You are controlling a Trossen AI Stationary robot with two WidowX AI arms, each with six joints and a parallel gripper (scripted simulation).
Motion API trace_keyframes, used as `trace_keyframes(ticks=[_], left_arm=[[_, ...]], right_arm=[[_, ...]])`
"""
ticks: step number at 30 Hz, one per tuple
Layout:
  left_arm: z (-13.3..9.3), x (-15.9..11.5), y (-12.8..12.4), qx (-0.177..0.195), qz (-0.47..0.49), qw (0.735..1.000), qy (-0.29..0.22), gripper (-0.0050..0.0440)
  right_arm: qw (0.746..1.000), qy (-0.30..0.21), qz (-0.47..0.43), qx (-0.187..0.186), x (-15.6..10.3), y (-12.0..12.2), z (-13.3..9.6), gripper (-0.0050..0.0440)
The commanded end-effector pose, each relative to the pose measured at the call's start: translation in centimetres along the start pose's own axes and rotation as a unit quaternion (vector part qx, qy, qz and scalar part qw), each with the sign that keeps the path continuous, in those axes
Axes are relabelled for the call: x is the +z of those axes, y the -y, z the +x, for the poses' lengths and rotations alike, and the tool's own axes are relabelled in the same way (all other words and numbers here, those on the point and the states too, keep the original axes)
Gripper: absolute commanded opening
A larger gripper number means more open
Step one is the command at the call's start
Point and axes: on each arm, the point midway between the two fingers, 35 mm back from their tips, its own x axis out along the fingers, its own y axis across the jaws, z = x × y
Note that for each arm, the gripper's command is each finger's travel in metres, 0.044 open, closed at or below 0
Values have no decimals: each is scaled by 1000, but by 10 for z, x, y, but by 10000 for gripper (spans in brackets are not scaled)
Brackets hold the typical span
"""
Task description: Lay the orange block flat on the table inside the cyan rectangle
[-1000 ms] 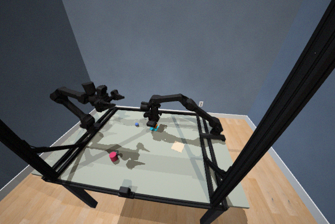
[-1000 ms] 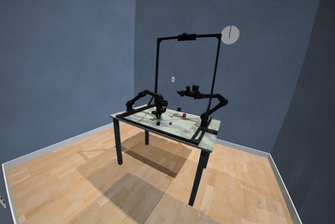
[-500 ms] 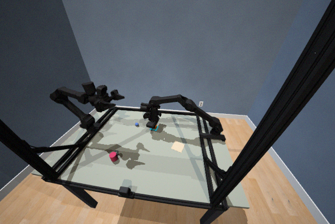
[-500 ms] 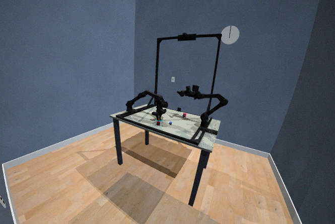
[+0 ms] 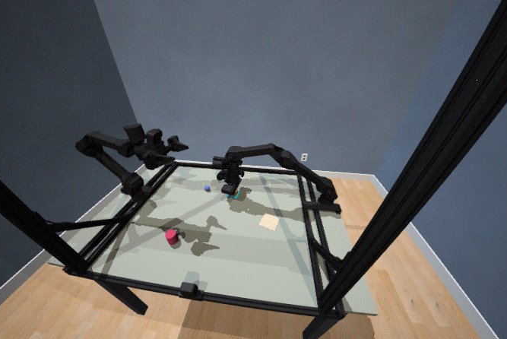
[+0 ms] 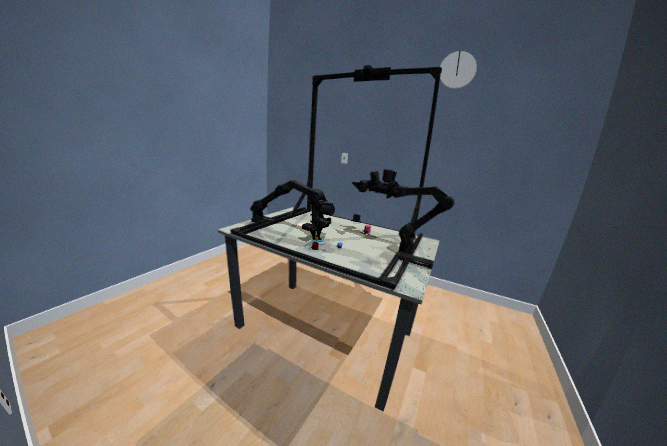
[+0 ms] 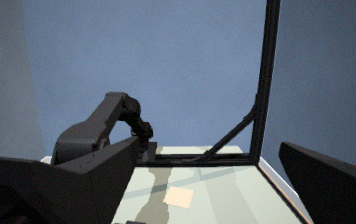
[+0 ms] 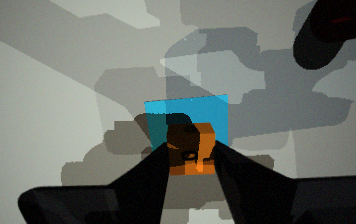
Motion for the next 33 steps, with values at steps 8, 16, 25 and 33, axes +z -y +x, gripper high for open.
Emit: trace_keyframes(ticks=[8,16,25,33], left_arm=[[0,0,0,-1,0,1000,0,440],[0,0,0,-1,0,1000,0,440],[0,0,0,-1,0,1000,0,440],[0,0,0,-1,0,1000,0,440]], right_arm=[[1000,0,-1,0,0,-1,0,168],[1000,0,-1,0,0,-1,0,360],[1000,0,-1,0,0,-1,0,440],[1000,26,-1,4,1,0,-36,440]])
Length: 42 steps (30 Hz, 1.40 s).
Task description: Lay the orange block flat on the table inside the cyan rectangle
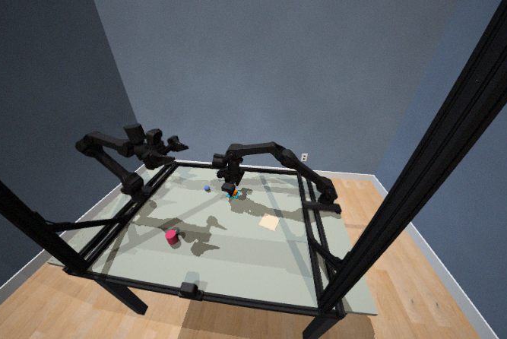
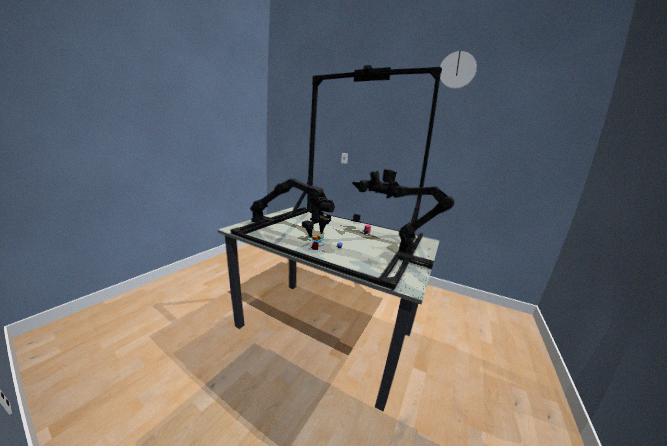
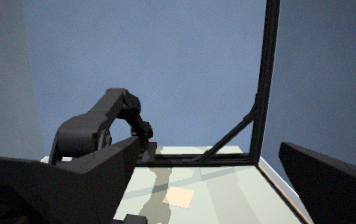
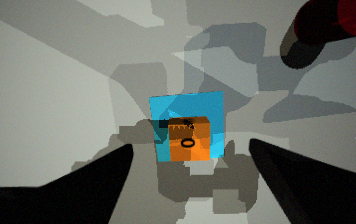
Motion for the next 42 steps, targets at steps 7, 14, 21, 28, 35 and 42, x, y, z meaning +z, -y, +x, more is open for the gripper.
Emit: trace_keyframes(ticks=[7,14,21,28,35,42], left_arm=[[0,0,0,0,0,1000,0,440],[0,0,0,0,0,1000,0,440],[0,0,0,0,0,1000,0,440],[0,0,0,0,0,1000,0,440],[0,0,0,0,0,1000,0,440],[0,0,0,0,0,1000,0,440]], right_arm=[[1000,23,-2,3,3,0,-23,440],[986,160,-33,22,6,-19,-91,440],[948,308,-63,47,-14,-36,-163,440],[907,409,-82,65,-43,-44,-208,440],[832,538,-103,89,-96,-48,-256,440],[766,624,-112,107,-141,-45,-280,440]])
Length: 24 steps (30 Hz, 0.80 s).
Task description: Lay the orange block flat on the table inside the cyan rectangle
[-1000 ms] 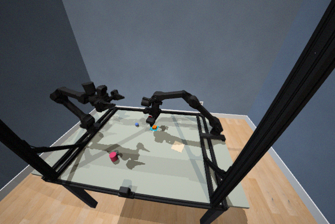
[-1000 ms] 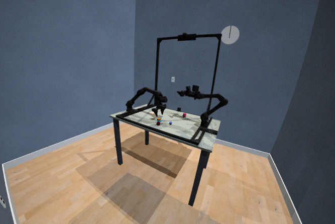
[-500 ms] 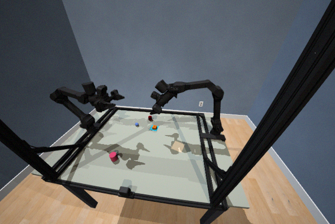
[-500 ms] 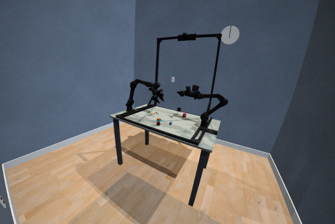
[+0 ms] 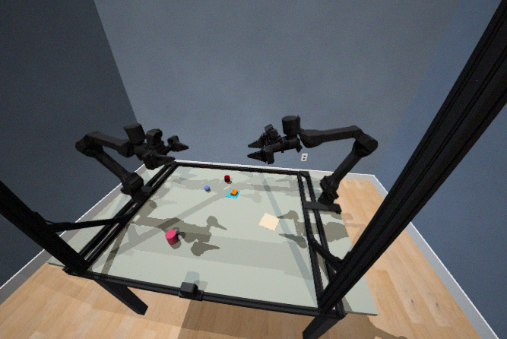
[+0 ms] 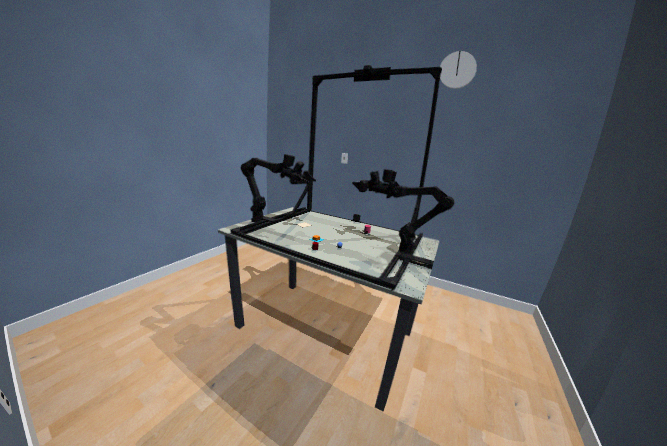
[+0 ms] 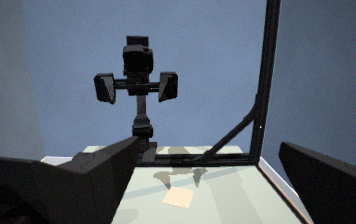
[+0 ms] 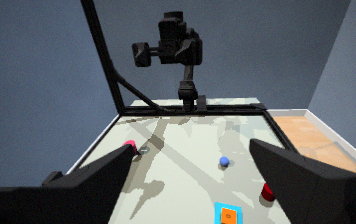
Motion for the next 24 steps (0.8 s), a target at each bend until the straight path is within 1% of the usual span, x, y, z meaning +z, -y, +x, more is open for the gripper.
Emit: trace_keyframes(ticks=[1,4,6,24], left_arm=[[0,0,0,-1,0,1000,0,440],[0,0,0,-1,0,1000,0,440],[0,0,0,-1,0,1000,0,440],[0,0,0,-1,0,1000,0,440]], right_arm=[[998,59,-9,11,-3,-7,-30,440],[992,121,-15,20,-4,-12,-59,440],[990,139,-16,23,-5,-13,-67,440],[990,140,-16,23,-5,-13,-67,440]])
